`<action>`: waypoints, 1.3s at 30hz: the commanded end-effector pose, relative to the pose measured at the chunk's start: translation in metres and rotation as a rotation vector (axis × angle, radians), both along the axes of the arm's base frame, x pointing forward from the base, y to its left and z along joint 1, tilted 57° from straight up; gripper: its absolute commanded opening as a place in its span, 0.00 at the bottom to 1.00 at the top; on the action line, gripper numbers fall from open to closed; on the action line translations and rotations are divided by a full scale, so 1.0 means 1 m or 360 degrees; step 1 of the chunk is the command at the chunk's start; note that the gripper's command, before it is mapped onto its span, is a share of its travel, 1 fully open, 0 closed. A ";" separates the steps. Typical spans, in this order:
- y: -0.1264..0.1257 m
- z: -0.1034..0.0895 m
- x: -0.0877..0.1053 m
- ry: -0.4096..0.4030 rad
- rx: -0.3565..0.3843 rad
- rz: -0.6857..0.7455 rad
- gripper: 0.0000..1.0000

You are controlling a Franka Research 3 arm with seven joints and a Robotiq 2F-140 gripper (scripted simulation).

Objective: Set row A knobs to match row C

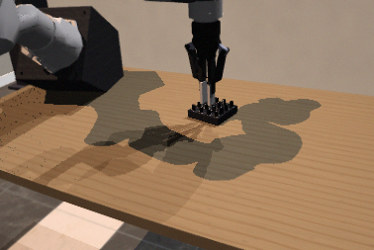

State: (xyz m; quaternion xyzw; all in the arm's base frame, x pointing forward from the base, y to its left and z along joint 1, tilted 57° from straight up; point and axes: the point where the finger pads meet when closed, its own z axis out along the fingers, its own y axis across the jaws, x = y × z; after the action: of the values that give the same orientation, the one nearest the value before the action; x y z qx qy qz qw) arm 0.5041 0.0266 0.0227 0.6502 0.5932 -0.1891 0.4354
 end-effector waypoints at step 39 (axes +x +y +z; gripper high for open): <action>-0.009 -0.008 0.005 -0.0011 0.0008 0.0001 0.12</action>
State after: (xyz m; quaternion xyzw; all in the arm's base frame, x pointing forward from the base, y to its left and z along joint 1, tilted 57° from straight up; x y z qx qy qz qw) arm 0.5078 0.0185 0.0153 0.6507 0.5938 -0.1866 0.4350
